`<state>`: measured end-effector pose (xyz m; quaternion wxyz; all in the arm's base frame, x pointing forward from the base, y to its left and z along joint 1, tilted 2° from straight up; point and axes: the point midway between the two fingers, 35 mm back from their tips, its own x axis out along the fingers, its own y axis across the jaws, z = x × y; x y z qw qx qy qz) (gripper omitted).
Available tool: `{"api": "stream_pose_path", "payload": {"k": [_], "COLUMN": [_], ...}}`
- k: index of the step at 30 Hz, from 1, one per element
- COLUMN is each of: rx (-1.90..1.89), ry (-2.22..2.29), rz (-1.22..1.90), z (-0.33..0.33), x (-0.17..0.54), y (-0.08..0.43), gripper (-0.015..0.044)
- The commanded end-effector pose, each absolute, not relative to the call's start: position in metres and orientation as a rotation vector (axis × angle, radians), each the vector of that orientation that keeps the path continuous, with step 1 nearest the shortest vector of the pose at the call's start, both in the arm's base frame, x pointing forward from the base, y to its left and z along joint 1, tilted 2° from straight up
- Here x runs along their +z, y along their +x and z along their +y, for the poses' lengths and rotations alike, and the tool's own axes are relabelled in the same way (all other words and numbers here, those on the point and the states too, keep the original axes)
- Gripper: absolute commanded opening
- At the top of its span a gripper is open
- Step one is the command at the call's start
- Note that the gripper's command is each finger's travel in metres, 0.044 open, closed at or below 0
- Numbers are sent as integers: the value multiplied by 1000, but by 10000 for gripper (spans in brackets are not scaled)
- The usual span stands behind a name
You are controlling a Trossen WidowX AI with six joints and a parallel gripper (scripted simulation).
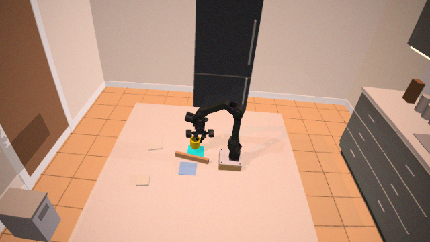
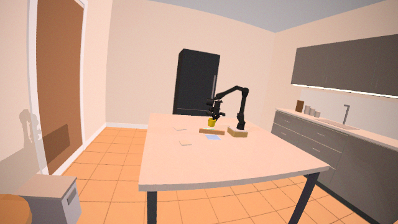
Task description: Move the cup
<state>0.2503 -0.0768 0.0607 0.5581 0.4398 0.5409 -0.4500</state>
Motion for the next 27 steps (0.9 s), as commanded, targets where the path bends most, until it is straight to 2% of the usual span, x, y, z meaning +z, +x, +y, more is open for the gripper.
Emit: {"api": "stream_pose_path", "payload": {"k": [1, 27], "rx": [-1067, -1067], "ry": [1027, 1027], "rz": [1289, 1289], "z": [-77, -79], "x": [51, 18], "y": [247, 245], "gripper": [0, 0]}}
